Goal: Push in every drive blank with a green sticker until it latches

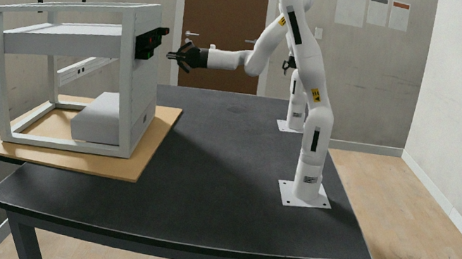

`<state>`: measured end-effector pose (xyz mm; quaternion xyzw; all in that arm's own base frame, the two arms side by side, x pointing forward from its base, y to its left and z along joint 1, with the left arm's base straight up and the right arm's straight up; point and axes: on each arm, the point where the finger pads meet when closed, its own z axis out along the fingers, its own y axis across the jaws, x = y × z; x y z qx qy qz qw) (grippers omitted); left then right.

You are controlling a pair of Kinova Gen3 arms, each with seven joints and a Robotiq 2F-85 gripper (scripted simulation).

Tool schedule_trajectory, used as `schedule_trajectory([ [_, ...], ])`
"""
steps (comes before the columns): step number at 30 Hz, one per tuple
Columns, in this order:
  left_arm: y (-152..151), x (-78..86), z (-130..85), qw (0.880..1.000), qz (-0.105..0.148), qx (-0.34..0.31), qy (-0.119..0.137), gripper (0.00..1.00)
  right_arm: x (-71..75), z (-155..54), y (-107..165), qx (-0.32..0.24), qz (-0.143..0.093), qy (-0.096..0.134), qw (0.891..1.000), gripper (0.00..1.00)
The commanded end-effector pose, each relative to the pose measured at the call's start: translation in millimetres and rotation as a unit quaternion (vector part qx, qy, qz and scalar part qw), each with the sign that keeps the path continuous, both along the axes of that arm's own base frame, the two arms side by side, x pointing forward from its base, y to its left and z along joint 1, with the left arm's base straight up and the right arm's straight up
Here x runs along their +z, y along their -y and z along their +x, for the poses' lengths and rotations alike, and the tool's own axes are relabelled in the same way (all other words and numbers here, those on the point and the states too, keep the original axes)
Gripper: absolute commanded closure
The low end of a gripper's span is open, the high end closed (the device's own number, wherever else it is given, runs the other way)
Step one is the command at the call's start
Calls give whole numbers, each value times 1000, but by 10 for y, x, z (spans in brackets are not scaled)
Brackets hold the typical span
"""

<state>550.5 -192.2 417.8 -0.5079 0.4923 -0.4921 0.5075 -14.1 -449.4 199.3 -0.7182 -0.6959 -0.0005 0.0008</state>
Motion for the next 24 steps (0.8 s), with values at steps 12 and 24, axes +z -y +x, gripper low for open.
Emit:
schedule_trajectory([
  [12,-14,10,57,1000,0,0,1,903,7,-1,4,0,-1,0,1000,2],
  [24,-28,12,523,1000,0,0,1,903,7,-1,4,0,-1,0,1000,2],
])
